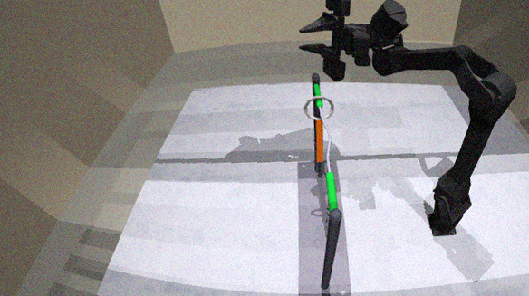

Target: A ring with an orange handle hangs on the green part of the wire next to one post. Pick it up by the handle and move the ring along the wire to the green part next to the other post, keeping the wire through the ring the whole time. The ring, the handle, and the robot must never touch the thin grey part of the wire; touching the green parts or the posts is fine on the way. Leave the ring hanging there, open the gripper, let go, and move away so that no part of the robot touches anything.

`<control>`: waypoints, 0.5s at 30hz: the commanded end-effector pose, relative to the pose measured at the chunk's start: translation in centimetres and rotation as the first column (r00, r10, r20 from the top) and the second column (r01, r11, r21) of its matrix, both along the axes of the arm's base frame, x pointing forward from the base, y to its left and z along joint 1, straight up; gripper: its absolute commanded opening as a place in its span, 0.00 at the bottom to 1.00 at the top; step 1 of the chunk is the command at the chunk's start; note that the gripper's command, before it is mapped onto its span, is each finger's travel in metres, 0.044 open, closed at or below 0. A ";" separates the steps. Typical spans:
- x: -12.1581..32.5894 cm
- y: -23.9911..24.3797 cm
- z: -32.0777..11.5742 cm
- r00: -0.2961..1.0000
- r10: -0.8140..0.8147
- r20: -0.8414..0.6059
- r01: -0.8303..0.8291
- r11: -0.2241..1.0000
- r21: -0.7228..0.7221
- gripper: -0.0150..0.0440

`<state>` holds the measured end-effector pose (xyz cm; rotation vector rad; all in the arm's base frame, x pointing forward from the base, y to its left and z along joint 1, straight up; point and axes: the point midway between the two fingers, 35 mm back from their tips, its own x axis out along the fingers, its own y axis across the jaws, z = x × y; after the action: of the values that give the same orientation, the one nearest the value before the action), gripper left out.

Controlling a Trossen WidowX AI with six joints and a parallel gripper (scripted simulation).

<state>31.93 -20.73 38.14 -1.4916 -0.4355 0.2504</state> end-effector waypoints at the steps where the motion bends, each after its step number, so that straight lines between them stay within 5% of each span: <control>1: -0.7 -1.3 -4.6 0.995 -0.015 -0.095 0.027 0.992 0.121 0.53; 15: -5.7 -1.1 -19.1 0.930 0.033 -0.365 0.184 0.819 0.544 0.53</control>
<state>27.38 -22.40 22.02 -0.9586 -0.1654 0.2886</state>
